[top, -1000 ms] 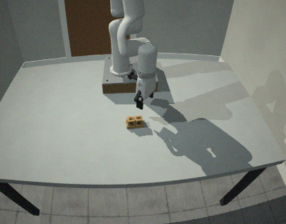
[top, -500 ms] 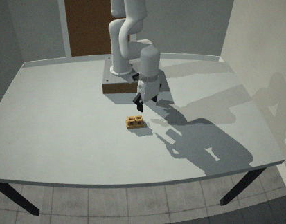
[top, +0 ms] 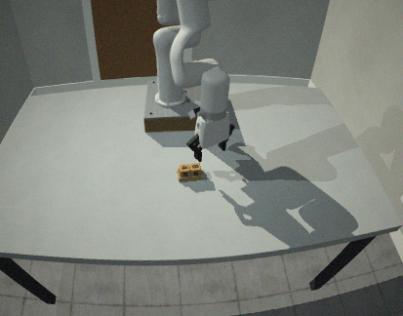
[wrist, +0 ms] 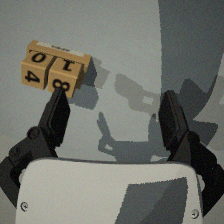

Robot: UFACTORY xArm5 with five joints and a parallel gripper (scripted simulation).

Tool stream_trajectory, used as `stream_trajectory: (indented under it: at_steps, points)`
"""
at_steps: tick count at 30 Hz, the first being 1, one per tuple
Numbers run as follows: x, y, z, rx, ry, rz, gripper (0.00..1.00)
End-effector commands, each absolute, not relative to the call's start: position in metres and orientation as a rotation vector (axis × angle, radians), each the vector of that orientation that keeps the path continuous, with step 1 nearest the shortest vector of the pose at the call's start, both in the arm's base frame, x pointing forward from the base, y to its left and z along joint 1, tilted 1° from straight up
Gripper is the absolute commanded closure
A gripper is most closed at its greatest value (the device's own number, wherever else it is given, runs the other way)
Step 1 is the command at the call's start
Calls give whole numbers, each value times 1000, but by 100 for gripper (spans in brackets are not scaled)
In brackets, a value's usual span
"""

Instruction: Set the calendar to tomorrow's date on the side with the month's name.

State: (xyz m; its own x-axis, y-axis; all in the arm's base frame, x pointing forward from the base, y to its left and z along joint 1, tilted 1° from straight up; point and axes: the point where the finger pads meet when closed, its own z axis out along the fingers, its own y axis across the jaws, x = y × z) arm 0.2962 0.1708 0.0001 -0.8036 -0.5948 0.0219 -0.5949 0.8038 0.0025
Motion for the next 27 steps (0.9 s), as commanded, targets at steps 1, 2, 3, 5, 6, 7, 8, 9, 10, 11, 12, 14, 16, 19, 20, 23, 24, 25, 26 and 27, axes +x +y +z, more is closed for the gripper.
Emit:
stream_trajectory:
  at_steps: [1, 2, 3, 5, 6, 7, 8, 9, 10, 11, 12, 14, 16, 19, 20, 23, 24, 25, 26, 27]
  points:
    - [300, 173, 1, 833, -3010, 8, 0]
    - [302, 174, 1, 773, -3026, 8, 0]
    - [303, 174, 1, 714, -3040, 9, 0]
    - [309, 177, 1, 649, -3055, 9, 0]
    - [314, 180, 0, 649, -3055, 9, 0]
    - [317, 181, 0, 649, -3055, 9, 0]
    - [318, 182, 0, 649, -3055, 9, 0]
    - [319, 182, 0, 649, -3055, 9, 0]
    - [319, 182, 0, 648, -3055, 9, 0]
    - [319, 182, 0, 640, -3057, 9, 0]
    - [319, 182, 0, 621, -3061, 10, 0]
    - [320, 183, 0, 546, -3075, 10, 0]
    - [320, 183, 0, 546, -3075, 10, 0]
    - [324, 185, 0, 370, -3102, 12, 0]
    - [325, 185, 0, 310, -3109, 12, 0]
    - [336, 191, 0, 245, -3114, 13, 0]
    - [339, 193, 0, 245, -3114, 13, 0]
    - [341, 193, 0, 245, -3114, 13, 0]
    - [341, 193, 0, 245, -3114, 13, 0]
    - [341, 193, 0, 244, -3114, 13, 0]
